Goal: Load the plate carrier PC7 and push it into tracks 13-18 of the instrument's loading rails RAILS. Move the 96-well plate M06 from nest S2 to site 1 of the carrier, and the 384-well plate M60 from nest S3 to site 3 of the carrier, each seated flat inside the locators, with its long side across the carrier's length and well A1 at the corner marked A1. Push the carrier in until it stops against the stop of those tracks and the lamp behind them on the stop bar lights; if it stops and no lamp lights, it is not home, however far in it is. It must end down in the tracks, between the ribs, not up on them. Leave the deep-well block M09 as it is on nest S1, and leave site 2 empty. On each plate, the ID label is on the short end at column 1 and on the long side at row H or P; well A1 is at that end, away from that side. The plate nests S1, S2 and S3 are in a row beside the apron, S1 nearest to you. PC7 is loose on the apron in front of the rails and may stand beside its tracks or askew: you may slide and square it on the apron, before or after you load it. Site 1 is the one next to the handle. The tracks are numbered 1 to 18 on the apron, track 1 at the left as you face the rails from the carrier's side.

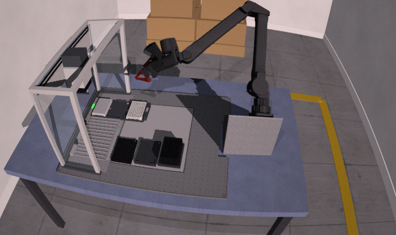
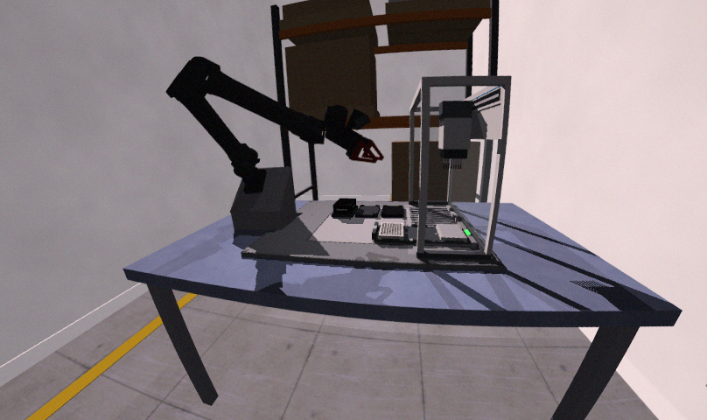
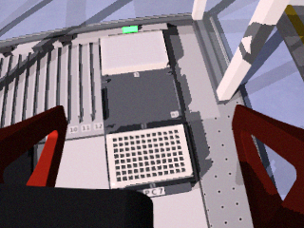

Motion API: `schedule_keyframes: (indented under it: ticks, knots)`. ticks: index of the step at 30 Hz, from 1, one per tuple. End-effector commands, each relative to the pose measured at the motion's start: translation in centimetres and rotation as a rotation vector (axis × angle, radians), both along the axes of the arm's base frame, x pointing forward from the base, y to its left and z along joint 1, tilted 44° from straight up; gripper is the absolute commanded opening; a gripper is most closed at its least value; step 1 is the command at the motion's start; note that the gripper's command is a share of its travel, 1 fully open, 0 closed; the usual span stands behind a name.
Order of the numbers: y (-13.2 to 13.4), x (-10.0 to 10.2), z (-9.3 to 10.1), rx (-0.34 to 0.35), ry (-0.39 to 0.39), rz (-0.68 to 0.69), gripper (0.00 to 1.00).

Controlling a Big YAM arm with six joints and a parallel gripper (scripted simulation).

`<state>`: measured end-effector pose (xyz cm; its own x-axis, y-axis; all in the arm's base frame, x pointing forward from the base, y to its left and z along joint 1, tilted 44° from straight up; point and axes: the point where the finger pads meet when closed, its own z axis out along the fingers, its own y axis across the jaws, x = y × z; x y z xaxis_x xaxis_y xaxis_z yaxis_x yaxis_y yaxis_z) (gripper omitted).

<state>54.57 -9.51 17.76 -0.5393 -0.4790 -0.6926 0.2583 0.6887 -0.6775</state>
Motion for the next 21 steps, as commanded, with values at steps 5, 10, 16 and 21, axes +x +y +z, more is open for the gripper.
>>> schedule_keyframes:
  ticks: [5,10,16,21]
  knots:
    - [1.6,-1.8,1.9,0.009,-0.062,0.023,1.00]
    - [1.5,-3.8,1.8,0.009,-0.061,0.020,1.00]
    - [1.7,-5.4,1.8,0.009,-0.060,0.022,1.00]
    - [-1.3,-4.3,0.6,0.055,0.064,-0.125,1.00]
